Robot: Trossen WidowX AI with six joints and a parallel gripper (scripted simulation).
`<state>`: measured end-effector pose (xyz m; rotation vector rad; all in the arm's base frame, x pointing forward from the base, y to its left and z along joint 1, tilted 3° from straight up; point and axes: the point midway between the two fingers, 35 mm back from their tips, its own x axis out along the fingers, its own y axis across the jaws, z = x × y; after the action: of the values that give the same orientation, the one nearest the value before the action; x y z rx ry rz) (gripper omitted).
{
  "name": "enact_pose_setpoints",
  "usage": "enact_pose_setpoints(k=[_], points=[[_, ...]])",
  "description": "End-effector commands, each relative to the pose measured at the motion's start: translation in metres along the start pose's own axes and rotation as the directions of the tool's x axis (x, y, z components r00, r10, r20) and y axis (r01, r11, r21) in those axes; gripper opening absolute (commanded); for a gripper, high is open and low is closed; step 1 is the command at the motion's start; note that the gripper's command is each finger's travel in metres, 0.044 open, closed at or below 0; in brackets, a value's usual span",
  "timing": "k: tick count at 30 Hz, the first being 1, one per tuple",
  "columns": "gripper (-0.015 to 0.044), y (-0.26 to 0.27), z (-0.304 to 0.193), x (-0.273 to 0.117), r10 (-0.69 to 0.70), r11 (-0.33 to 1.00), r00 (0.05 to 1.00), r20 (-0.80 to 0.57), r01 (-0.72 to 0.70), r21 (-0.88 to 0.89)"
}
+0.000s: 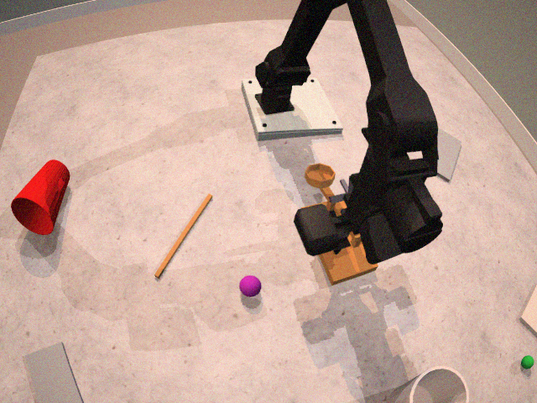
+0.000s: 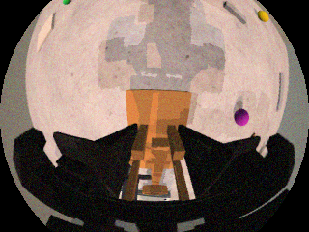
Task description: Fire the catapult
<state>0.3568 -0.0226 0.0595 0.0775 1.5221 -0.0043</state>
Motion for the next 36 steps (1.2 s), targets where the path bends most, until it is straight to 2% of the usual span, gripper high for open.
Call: enact_pose_setpoints(k=[1, 3, 17, 20, 26, 29, 30, 36], points=[[0.0000, 0.000, 0.000, 0.000, 0.000, 1.000, 1.000, 0.000, 0.000, 0.000], [0.0000, 0.000, 0.000, 0.000, 0.000, 1.000, 1.000, 0.000, 0.000, 0.000], [0.0368, 0.000, 0.000, 0.000, 0.000, 1.000, 1.000, 0.000, 0.000, 0.000], [0.0440, 0.000, 0.003, -0.021, 0.000, 1.000, 1.000, 0.000, 0.000, 0.000], [0.0440, 0.000, 0.001, -0.098, -0.001, 1.000, 1.000, 0.000, 0.001, 0.000], [0.0440, 0.000, 0.000, -0.100, -0.001, 1.000, 1.000, 0.000, 0.001, 0.000], [0.0440, 0.000, 0.004, -0.089, -0.002, 1.000, 1.000, 0.018, 0.002, 0.002], [0.0440, 0.000, -0.002, -0.096, 0.001, 1.000, 1.000, -0.001, -0.001, -0.003]])
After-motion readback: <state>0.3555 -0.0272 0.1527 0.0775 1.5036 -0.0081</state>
